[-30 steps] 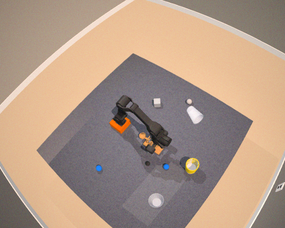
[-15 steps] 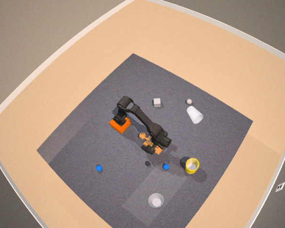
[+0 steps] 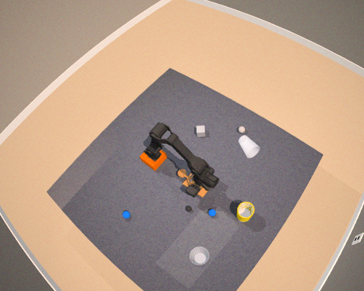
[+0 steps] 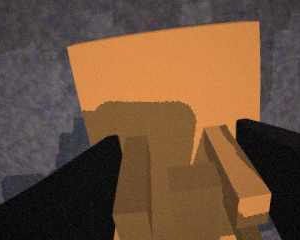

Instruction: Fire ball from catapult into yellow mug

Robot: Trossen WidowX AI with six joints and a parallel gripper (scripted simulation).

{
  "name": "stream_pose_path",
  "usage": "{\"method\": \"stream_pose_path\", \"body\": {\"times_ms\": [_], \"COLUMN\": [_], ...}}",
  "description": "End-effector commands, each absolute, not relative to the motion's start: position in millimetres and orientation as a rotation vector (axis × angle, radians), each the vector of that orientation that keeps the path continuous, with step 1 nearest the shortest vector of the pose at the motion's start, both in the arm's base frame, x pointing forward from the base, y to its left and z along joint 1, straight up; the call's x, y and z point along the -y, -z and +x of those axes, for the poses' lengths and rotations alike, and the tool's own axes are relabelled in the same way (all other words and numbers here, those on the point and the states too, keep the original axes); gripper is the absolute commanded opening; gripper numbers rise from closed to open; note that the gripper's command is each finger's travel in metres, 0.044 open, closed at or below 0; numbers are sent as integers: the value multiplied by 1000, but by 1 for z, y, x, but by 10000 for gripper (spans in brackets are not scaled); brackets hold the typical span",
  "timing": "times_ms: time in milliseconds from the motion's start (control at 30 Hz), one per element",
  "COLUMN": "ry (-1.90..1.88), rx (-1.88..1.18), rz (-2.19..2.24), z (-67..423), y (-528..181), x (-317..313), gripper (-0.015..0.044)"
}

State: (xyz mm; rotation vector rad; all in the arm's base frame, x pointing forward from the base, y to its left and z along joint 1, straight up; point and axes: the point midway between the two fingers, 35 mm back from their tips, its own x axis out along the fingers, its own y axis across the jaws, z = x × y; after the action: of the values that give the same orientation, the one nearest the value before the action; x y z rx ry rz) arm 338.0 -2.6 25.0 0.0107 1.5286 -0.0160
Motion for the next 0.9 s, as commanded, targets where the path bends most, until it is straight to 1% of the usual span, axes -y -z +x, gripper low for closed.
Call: {"method": "stream_pose_path", "body": {"times_ms": [0,67,100,367,867], "ry": [16,16,16,12,11], "rx": [-1528,-1528,-1529,-1531,-1533], "rz": [10,11,11,8,8], "z": [338,337,337,336,338], "y": [-36,-64,-72,-72,-47], "x": [3,3,3,2,2], "gripper": [59,6,0,0,0]}}
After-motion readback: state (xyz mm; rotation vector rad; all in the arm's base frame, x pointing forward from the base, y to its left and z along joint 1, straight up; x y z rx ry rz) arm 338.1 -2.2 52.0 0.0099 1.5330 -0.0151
